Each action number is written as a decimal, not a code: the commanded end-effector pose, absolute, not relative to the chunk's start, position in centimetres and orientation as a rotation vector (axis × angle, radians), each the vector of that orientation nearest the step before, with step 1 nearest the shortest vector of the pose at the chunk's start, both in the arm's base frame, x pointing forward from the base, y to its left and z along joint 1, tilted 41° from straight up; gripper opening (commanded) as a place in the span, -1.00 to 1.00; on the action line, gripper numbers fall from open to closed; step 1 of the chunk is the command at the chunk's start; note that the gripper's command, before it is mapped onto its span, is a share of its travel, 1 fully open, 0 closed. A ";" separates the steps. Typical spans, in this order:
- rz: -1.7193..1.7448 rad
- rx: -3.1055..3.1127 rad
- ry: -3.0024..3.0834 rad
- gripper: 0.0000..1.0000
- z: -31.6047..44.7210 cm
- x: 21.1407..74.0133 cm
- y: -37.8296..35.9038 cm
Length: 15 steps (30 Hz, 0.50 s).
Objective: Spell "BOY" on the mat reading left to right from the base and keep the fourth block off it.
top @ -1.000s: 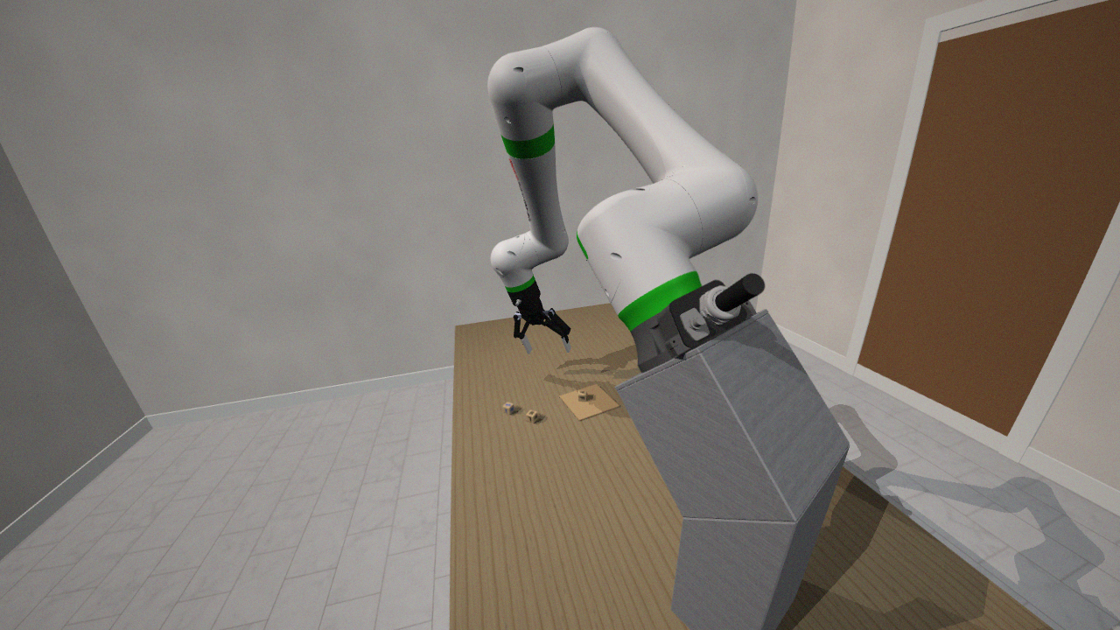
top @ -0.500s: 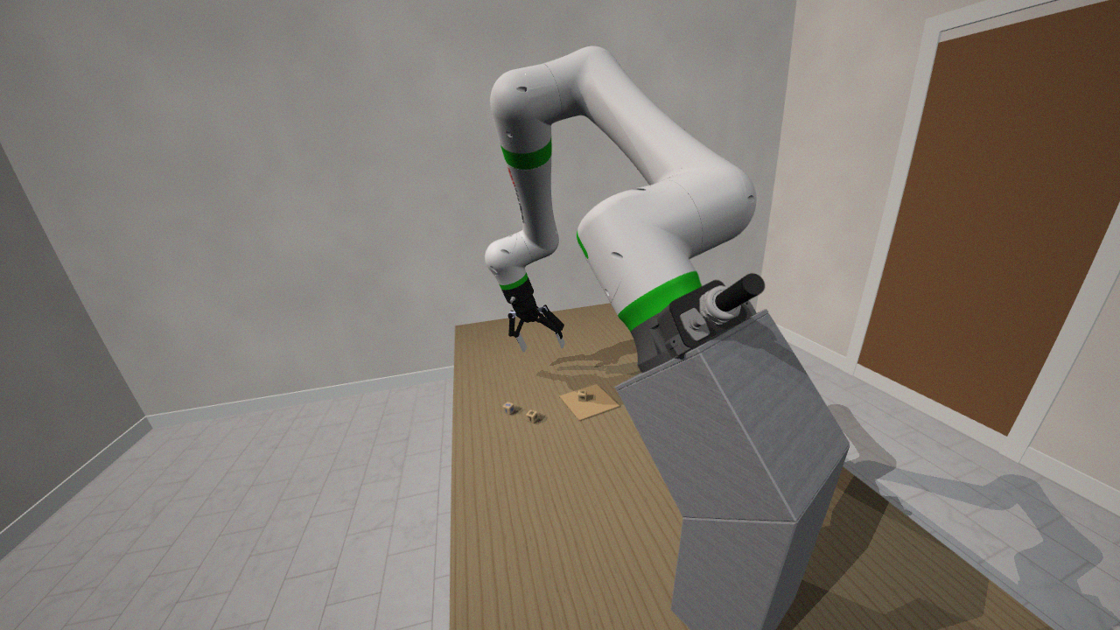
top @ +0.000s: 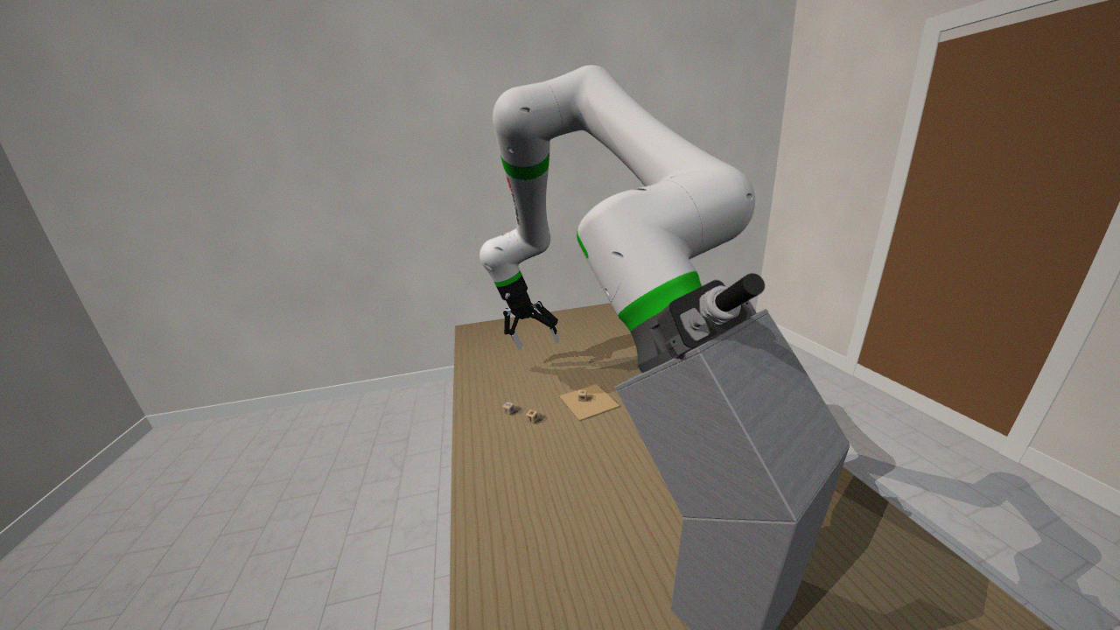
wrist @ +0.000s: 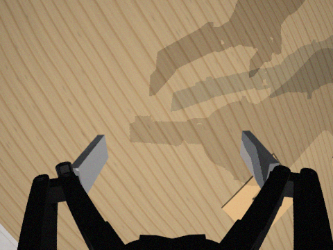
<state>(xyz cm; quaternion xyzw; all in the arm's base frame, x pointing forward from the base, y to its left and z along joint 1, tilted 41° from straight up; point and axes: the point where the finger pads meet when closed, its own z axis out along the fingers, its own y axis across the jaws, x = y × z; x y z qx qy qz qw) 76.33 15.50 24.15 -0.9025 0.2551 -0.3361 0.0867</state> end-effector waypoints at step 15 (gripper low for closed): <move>-0.969 -2.747 0.718 1.00 25.9 78.4 15.9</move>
